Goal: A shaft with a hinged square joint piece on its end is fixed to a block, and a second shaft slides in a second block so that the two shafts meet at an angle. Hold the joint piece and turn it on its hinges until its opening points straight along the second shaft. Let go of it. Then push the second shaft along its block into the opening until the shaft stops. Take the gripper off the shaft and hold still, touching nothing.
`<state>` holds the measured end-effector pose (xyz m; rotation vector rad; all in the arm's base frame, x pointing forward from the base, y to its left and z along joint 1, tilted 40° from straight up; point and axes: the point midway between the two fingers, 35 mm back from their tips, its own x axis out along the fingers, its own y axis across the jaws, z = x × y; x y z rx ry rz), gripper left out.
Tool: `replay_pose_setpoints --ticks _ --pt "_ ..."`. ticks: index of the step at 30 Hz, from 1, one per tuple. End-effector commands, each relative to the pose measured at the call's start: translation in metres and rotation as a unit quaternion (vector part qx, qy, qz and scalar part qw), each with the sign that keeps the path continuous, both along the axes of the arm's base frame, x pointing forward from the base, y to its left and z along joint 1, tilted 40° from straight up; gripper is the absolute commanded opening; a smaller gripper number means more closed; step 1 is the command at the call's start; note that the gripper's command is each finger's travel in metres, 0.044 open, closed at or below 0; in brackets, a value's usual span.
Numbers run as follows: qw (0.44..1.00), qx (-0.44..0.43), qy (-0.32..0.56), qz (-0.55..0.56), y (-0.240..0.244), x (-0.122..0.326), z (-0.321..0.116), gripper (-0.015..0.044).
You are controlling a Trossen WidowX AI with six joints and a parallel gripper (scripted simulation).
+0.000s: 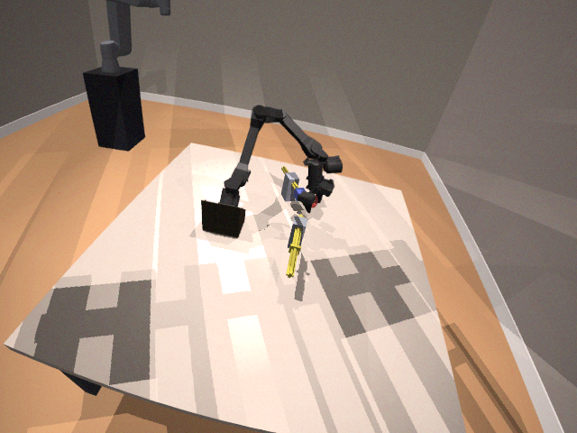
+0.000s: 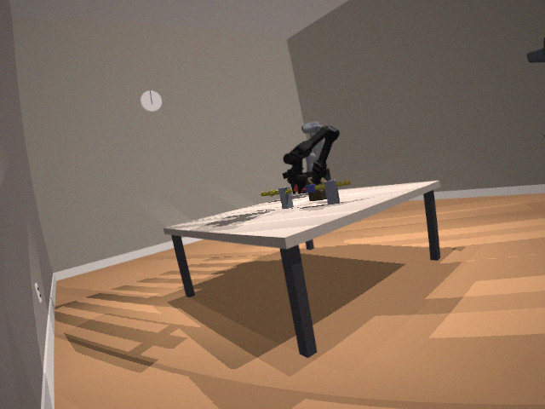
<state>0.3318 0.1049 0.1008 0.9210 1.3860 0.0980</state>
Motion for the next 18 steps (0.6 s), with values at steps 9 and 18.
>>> replay_pose_setpoints --ticks 9,18 --pt "1.000 -0.003 0.007 -0.001 0.0028 -0.0005 -0.0081 0.0256" --pt "1.000 -0.003 0.007 -0.001 0.0028 -0.0005 -0.0081 0.0182"
